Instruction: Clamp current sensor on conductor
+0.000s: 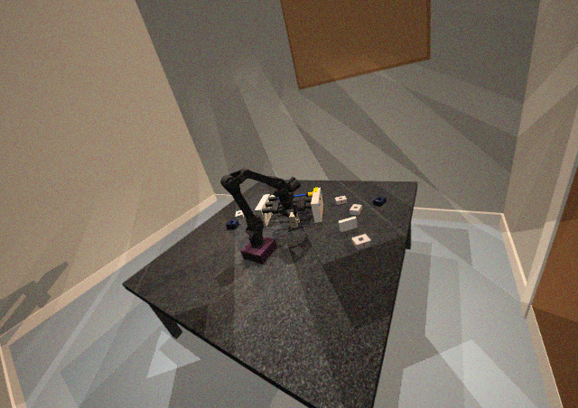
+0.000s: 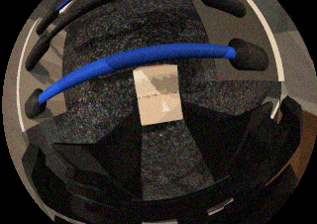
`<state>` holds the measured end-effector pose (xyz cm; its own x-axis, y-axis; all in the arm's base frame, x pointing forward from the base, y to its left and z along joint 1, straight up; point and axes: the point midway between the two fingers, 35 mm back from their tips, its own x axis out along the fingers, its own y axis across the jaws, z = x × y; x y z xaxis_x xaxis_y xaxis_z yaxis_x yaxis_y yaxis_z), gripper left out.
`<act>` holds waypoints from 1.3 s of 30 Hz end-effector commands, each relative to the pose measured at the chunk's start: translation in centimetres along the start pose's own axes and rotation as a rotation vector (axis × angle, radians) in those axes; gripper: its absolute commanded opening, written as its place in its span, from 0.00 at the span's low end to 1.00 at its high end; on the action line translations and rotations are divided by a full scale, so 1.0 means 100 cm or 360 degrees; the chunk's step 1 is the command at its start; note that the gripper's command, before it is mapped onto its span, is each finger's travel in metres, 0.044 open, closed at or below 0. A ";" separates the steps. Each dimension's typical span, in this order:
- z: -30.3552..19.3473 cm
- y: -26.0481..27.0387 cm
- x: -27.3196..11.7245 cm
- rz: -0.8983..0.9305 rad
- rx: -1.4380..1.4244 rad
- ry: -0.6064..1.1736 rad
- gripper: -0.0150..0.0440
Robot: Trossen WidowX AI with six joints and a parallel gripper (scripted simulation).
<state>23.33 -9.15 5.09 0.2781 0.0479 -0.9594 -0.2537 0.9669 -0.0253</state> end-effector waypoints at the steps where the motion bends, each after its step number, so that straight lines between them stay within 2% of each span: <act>1: -0.008 -0.001 -0.003 -0.0001 0.0002 0.0002 0.25; 12: -0.040 0.000 -0.012 0.0002 0.0005 0.0014 0.25; 24: -0.038 -0.001 -0.010 0.0004 0.0013 0.0024 0.79; 25: -0.038 -0.001 -0.010 0.0004 0.0013 0.0024 0.81; 28: -0.038 -0.001 -0.013 0.0004 0.0012 0.0023 0.81; 32: -0.040 -0.001 -0.064 0.0002 0.0005 0.0017 0.81; 36: -0.041 0.000 -0.067 0.0003 0.0027 0.0020 0.80; 39: -0.036 -0.001 -0.066 0.0007 0.0334 0.0070 0.80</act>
<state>17.91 -10.51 10.26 0.2581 0.0452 -0.9651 -0.1672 0.9859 0.0014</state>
